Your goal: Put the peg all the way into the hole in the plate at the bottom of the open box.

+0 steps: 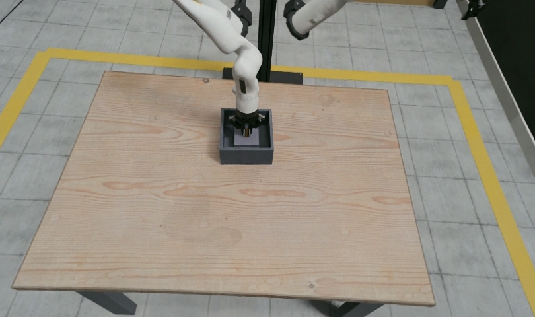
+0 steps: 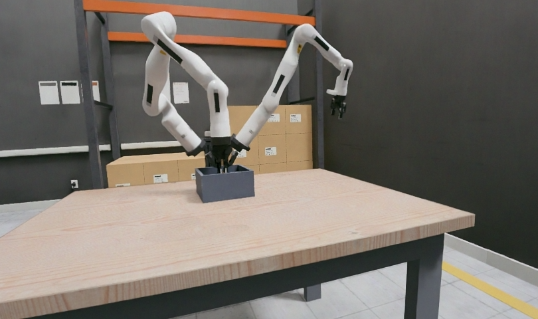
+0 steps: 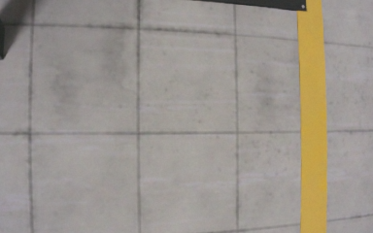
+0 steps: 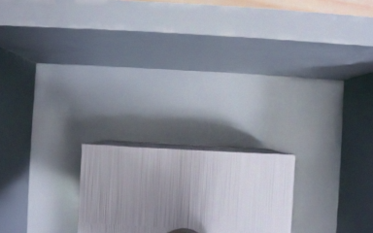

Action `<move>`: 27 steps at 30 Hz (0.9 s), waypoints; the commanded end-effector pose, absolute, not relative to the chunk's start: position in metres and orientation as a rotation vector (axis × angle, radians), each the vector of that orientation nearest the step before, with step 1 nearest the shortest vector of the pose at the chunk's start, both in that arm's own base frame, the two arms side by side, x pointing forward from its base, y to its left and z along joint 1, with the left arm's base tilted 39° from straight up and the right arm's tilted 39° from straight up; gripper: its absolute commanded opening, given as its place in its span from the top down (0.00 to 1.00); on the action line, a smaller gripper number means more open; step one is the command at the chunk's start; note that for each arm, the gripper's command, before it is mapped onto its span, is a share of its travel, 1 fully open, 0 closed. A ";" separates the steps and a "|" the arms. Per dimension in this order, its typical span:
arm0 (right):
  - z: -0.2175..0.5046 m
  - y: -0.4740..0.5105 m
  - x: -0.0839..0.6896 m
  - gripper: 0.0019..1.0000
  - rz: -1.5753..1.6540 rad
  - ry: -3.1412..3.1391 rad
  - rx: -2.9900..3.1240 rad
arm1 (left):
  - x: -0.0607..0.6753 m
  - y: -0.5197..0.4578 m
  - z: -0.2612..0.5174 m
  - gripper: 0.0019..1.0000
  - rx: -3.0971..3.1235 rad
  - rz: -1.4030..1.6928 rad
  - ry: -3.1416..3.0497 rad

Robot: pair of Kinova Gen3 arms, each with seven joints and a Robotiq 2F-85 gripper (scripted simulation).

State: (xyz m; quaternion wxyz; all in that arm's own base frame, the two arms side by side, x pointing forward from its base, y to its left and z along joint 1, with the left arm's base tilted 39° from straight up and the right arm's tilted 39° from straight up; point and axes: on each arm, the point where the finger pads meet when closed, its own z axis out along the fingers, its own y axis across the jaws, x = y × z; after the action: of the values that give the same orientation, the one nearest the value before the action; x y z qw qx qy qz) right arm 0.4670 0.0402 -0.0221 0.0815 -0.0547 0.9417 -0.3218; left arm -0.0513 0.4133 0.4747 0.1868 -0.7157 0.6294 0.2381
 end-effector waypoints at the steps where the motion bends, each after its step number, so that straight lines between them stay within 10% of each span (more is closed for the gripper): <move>1: -0.022 0.041 0.467 0.90 -0.960 2.813 -0.164 | -0.052 0.413 0.475 0.00 -2.014 0.672 1.770; 4: -0.022 0.041 0.467 0.90 -0.960 2.813 -0.164 | -0.052 0.413 0.475 0.00 -2.014 0.672 1.770; 5: -0.022 0.041 0.467 0.65 -0.960 2.813 -0.164 | -0.052 0.413 0.475 0.00 -2.014 0.672 1.770; 27: -0.022 0.041 0.467 0.65 -0.960 2.813 -0.164 | -0.052 0.413 0.475 0.00 -2.014 0.672 1.770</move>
State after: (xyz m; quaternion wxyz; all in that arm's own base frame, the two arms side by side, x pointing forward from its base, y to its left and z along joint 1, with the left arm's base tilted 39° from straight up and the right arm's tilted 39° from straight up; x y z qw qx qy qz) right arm 0.4670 0.0402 -0.0222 0.0815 -0.0547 0.9417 -0.3218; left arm -0.0513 0.4133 0.4747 0.1868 -0.7157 0.6294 0.2381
